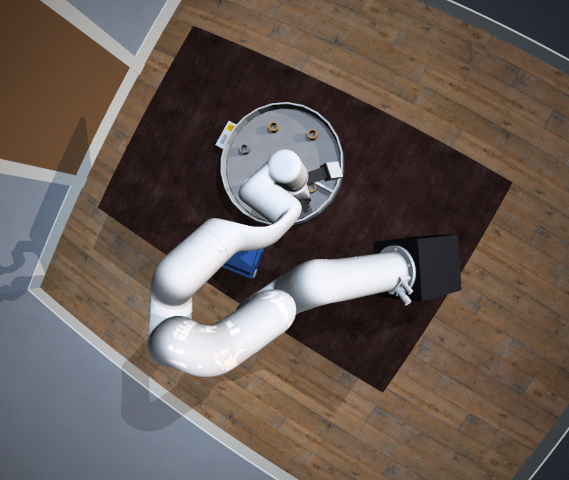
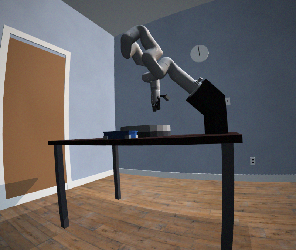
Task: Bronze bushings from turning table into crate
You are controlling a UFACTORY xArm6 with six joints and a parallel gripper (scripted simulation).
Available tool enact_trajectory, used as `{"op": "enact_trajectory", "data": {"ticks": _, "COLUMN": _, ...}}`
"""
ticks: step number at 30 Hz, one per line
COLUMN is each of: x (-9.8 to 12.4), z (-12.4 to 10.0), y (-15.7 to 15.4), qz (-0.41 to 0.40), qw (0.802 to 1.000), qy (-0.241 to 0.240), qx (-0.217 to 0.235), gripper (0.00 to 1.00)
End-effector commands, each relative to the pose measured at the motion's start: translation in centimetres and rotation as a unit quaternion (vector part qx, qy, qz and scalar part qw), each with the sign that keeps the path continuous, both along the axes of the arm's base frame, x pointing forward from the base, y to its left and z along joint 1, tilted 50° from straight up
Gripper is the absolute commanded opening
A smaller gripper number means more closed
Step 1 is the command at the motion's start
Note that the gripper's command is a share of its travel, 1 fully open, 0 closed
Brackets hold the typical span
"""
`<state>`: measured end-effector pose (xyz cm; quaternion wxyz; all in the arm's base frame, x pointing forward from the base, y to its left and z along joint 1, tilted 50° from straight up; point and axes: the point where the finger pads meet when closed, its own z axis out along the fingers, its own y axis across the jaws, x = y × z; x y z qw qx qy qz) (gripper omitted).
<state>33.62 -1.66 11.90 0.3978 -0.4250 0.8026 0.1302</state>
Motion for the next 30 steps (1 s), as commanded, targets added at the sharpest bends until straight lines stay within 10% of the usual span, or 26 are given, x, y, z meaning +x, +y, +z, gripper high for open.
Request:
{"op": "enact_trajectory", "data": {"ticks": 1, "x": 0.04, "z": 0.0, "y": -0.06, "qz": -0.001, "qw": 1.0, "qy": 0.0, "qx": 0.0, "gripper": 1.0}}
{"op": "enact_trajectory", "data": {"ticks": 6, "x": 0.04, "z": 0.0, "y": -0.06, "qz": -0.001, "qw": 1.0, "qy": 0.0, "qx": 0.0, "gripper": 1.0}}
{"op": "enact_trajectory", "data": {"ticks": 7, "x": 0.04, "z": 0.0, "y": -0.06, "qz": -0.001, "qw": 1.0, "qy": 0.0, "qx": 0.0, "gripper": 0.12}}
{"op": "enact_trajectory", "data": {"ticks": 30, "x": 0.04, "z": 0.0, "y": -0.06, "qz": -0.001, "qw": 1.0, "qy": 0.0, "qx": 0.0, "gripper": 0.12}}
